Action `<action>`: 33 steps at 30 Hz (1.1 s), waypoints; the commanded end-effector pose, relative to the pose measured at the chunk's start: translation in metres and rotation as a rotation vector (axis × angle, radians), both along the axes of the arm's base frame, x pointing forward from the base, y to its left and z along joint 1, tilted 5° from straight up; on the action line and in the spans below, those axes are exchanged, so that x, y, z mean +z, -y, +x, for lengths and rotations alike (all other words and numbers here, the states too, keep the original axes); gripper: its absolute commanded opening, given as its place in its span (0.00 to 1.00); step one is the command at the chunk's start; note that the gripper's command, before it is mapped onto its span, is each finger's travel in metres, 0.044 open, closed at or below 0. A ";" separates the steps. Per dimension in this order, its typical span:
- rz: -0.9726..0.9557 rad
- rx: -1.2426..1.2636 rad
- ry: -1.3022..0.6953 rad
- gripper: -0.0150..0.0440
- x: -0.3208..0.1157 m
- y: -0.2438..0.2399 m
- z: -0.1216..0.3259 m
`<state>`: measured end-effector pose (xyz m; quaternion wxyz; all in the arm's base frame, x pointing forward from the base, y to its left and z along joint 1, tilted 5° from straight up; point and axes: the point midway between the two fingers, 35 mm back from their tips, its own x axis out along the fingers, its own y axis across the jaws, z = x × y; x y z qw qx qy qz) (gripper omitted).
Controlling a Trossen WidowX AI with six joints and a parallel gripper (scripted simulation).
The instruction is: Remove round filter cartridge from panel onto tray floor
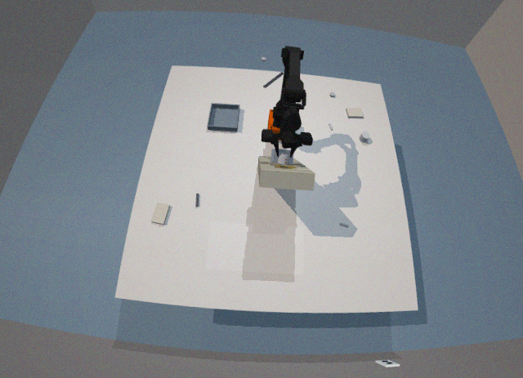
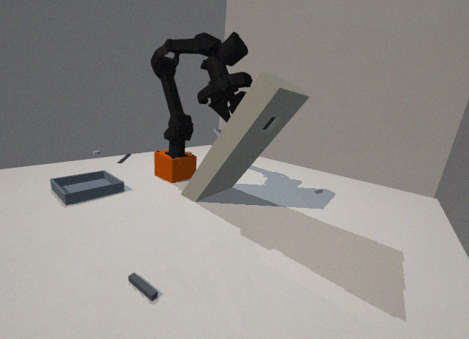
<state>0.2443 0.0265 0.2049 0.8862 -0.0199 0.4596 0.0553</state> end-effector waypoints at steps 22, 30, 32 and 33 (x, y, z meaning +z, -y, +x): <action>-0.004 0.002 -0.004 0.25 0.074 0.013 -0.041; -0.009 0.004 -0.016 0.25 0.071 0.031 -0.035; -0.010 0.004 -0.018 0.25 0.070 0.036 -0.034; -0.010 0.004 -0.019 0.25 0.070 0.038 -0.033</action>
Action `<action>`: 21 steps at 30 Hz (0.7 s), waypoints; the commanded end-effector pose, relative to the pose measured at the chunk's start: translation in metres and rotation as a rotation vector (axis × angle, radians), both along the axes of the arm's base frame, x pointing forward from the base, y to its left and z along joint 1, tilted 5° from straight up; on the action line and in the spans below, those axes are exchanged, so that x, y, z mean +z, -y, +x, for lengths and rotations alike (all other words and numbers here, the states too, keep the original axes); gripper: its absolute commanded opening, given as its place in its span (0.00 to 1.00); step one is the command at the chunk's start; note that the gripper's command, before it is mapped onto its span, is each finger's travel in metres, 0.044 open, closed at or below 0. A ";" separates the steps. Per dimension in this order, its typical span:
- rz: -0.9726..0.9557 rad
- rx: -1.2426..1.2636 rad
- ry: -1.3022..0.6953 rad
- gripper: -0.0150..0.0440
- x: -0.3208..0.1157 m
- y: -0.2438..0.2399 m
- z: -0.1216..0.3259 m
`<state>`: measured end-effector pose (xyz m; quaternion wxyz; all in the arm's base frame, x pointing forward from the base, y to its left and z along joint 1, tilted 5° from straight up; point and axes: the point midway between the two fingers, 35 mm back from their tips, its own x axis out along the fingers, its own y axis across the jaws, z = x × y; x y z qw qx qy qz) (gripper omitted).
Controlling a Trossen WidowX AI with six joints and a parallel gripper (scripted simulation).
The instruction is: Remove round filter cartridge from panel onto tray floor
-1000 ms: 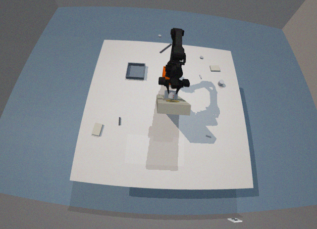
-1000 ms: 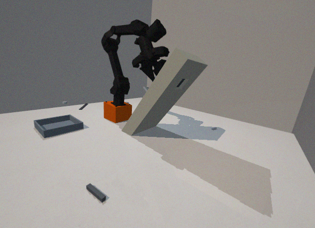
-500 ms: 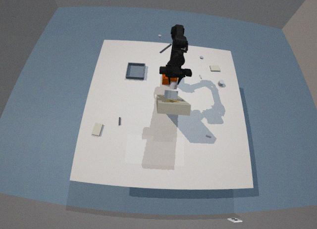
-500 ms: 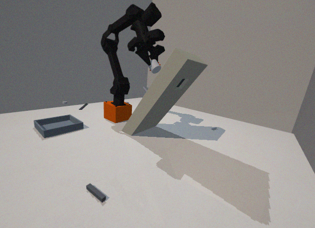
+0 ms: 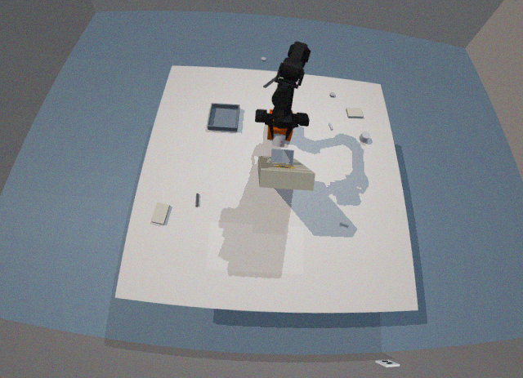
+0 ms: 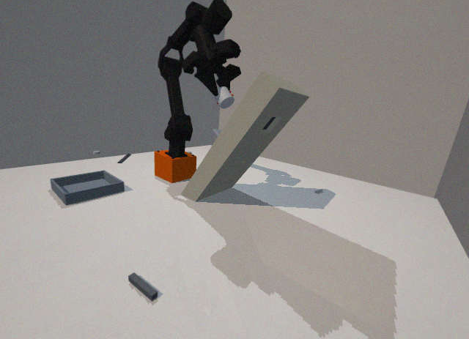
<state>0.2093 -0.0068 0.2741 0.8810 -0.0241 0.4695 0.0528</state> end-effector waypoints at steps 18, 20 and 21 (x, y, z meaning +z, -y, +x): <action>0.001 0.003 0.017 0.25 -0.005 0.052 0.008; 0.002 -0.006 0.006 0.25 -0.006 0.049 0.007; 0.003 -0.020 0.005 0.25 -0.007 0.052 0.007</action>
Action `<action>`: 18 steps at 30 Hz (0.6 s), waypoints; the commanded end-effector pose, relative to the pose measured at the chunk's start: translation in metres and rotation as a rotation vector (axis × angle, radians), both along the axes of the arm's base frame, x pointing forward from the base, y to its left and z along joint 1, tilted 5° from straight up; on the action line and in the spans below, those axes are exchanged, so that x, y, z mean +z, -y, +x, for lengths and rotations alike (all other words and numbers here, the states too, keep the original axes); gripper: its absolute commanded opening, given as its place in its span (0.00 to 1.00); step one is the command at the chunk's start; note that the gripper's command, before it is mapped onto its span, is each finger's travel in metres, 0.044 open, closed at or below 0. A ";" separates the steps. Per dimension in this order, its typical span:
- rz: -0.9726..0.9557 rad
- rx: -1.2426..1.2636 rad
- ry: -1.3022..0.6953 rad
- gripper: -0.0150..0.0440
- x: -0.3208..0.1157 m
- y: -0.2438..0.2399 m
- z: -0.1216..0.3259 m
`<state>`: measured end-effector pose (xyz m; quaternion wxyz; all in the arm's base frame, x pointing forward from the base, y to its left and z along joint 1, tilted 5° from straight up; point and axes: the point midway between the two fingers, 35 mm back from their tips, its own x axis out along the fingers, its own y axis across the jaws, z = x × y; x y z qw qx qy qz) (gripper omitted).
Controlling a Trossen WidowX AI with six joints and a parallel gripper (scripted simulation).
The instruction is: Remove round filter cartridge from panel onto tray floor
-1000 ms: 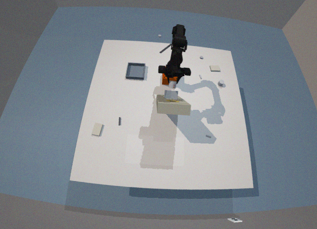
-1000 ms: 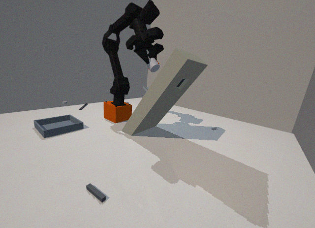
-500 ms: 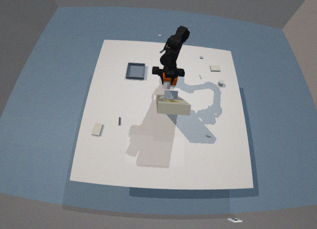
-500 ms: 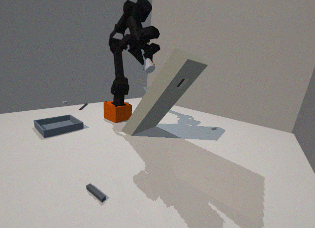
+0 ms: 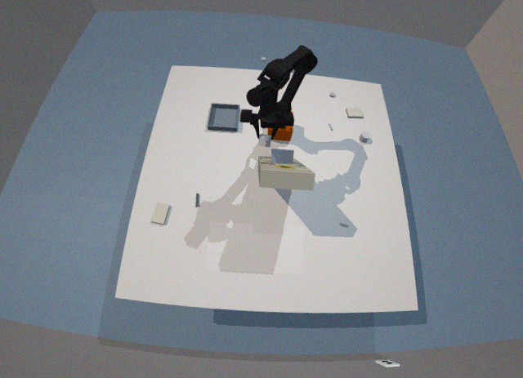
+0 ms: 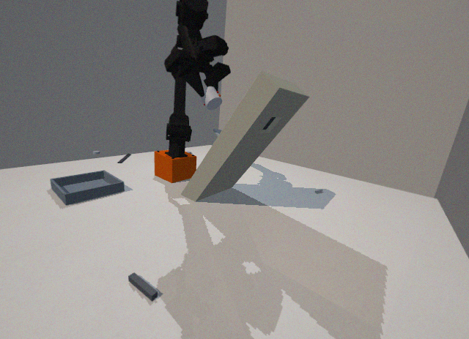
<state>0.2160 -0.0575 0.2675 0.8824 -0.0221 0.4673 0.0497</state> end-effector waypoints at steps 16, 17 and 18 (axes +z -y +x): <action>0.033 -0.462 -0.015 0.25 -0.023 0.078 -0.018; 0.035 -0.490 -0.015 0.25 -0.024 0.083 -0.020; 0.037 -0.519 -0.016 0.25 -0.026 0.087 -0.022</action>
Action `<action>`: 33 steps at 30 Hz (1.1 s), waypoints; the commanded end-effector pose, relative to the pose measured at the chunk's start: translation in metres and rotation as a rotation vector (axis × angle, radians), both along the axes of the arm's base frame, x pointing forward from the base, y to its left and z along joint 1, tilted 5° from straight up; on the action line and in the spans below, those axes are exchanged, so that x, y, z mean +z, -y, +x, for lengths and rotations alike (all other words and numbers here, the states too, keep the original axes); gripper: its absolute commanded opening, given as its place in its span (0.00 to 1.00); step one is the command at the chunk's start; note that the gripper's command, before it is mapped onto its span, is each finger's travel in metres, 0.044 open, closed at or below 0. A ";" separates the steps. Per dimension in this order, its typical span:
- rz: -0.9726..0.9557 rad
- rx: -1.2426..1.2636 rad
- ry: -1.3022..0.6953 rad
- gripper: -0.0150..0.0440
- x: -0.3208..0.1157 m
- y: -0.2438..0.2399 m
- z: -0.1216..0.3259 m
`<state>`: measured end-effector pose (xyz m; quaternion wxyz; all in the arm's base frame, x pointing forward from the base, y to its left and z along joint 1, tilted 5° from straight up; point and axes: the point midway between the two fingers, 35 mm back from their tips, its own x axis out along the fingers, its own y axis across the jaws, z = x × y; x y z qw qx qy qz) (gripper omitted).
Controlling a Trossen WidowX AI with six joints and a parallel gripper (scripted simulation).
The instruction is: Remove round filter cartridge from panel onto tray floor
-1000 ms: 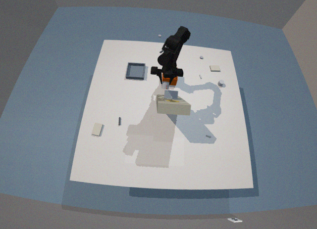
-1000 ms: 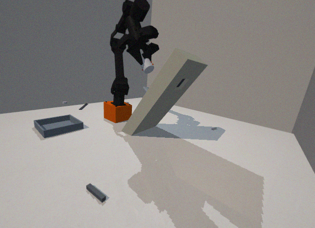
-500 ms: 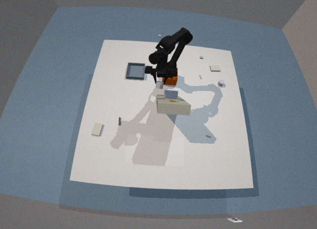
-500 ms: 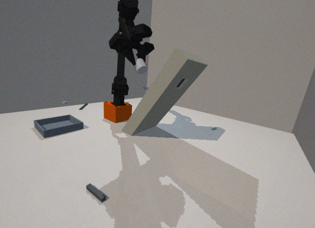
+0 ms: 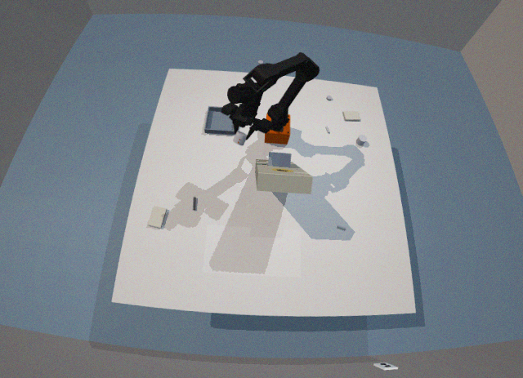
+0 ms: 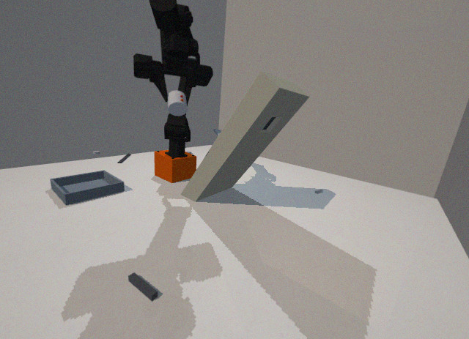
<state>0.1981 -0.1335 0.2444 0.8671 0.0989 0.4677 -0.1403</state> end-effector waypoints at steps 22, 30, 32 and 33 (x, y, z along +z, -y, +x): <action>0.035 -0.677 0.014 0.25 -0.033 0.096 -0.076; 0.039 -0.768 0.011 0.25 -0.053 0.113 -0.093; 0.040 -0.807 0.009 0.25 -0.063 0.120 -0.101; 0.041 -0.826 0.008 0.25 -0.067 0.123 -0.105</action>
